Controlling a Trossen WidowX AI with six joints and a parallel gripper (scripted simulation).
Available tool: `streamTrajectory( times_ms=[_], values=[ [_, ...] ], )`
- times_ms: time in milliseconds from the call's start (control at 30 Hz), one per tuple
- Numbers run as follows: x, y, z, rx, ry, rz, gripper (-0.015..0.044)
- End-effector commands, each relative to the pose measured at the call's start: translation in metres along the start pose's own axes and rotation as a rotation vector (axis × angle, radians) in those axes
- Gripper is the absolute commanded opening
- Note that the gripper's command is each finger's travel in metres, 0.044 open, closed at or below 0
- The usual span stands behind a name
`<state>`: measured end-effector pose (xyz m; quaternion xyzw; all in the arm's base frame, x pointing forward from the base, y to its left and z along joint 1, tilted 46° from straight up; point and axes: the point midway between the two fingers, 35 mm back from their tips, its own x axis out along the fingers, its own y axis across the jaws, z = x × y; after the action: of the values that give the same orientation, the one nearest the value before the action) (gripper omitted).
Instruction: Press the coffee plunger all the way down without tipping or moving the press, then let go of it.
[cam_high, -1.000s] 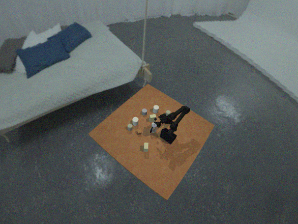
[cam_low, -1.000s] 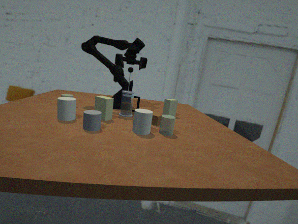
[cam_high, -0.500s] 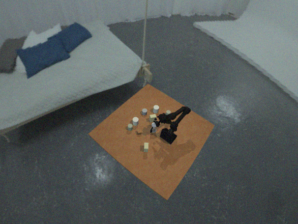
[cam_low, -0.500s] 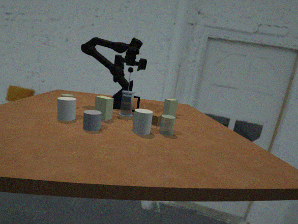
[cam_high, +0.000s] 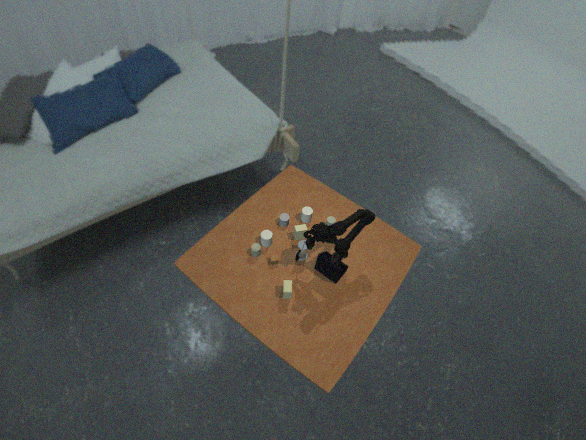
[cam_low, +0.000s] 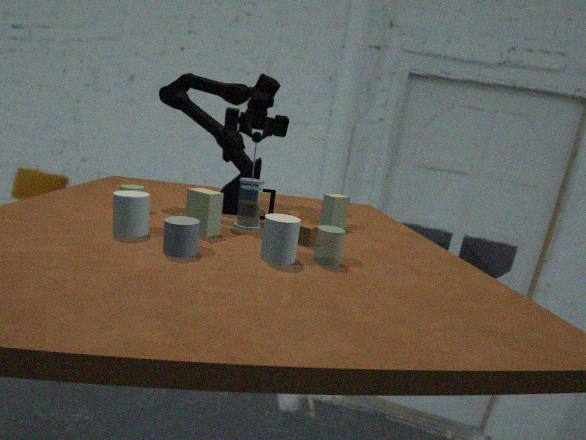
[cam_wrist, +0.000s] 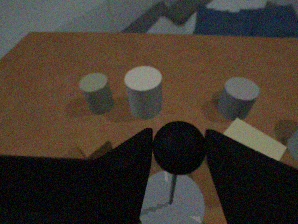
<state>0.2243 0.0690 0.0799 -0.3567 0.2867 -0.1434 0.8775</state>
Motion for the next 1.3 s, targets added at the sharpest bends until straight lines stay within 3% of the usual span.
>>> streamTrajectory(
  times_ms=[0,1267],
  values=[
    [0.000,0.000,0.000,-0.001,0.000,0.001,0.0123],
    [0.038,0.016,-0.040,-0.001,0.025,0.005,0.0123]
  ],
)
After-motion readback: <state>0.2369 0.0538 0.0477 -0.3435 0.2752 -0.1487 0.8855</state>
